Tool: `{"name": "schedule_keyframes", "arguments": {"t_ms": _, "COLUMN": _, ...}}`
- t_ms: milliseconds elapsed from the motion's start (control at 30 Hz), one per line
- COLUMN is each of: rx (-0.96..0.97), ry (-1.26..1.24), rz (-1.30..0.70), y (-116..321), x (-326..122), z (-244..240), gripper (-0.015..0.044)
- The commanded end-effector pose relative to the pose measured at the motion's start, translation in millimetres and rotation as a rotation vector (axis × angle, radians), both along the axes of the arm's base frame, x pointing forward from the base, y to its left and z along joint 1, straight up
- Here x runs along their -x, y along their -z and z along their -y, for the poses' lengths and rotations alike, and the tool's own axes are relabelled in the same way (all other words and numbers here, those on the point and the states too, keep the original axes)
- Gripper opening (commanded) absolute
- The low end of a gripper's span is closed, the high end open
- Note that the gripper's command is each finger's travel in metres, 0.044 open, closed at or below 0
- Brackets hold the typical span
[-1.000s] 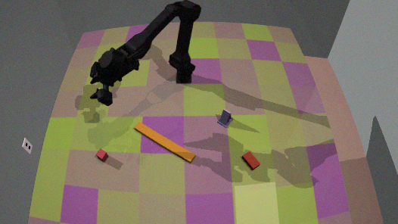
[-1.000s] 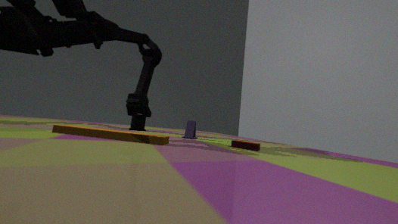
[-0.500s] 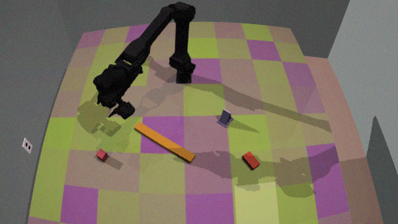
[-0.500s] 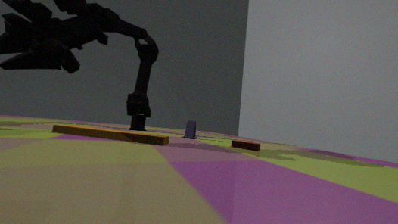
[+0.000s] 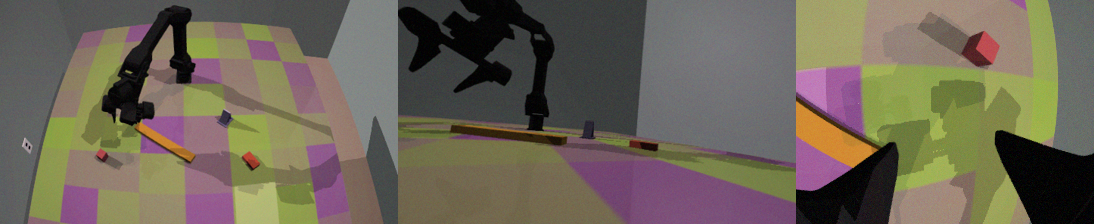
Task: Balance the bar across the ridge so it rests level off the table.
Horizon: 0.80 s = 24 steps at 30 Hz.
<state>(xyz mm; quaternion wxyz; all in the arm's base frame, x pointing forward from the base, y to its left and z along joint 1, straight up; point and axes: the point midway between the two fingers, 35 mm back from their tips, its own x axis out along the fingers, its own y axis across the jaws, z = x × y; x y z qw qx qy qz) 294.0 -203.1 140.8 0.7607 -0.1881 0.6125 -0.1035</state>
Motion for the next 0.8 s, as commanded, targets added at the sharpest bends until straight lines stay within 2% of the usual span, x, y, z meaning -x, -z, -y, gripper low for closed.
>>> {"name": "schedule_keyframes", "arguments": {"t_ms": 0, "rx": -0.052, "ry": -0.169, "rz": -0.092, "y": 8.9, "x": -6.5, "z": -20.7, "gripper": 0.0315}}
{"name": "schedule_keyframes", "arguments": {"t_ms": 533, "rx": -0.245, "ry": -0.814, "rz": -0.362, "y": 20.7, "x": -10.8, "z": -100.3, "gripper": 0.0315}}
{"name": "schedule_keyframes", "arguments": {"t_ms": 767, "rx": -0.254, "ry": -0.841, "rz": -0.37, "y": 20.8, "x": -10.6, "z": -103.6, "gripper": 0.0315}}
